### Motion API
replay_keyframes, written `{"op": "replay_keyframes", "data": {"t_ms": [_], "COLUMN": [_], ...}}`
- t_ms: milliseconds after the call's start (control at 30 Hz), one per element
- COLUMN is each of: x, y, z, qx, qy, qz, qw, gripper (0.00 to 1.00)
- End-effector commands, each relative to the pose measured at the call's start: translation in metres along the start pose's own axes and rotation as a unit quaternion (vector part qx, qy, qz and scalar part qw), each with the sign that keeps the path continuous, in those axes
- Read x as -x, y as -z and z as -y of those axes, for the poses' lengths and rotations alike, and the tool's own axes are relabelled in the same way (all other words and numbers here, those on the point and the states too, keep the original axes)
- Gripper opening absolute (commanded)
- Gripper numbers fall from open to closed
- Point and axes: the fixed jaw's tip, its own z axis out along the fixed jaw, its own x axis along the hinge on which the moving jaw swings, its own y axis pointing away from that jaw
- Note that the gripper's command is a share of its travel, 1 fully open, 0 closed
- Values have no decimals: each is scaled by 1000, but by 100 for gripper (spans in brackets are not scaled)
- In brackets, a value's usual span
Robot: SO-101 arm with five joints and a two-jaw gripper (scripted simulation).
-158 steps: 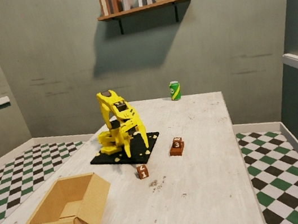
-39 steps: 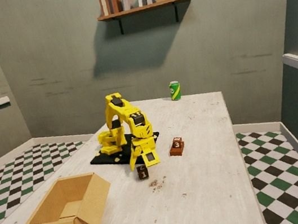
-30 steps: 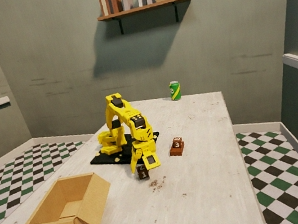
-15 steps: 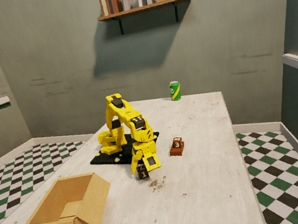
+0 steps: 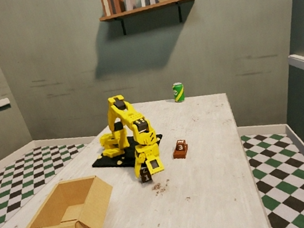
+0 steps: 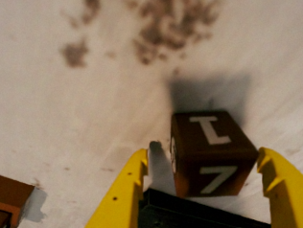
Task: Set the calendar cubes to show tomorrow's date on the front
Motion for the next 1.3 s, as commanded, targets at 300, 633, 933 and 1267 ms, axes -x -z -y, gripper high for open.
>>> {"op": "replay_keyframes", "data": {"t_ms": [300,633,933,1267], "x": [-4,-4,-4,-4], "y": [-5,-5,-5,-5], "z": [6,9,10,10], "qx": [-2,-2,-2,-2], "qy": [3,3,3,3], "qz": [-11,-11,-11,-11], "qw": [1000,1000,1000,1000], "gripper": [25,21,20,19]}}
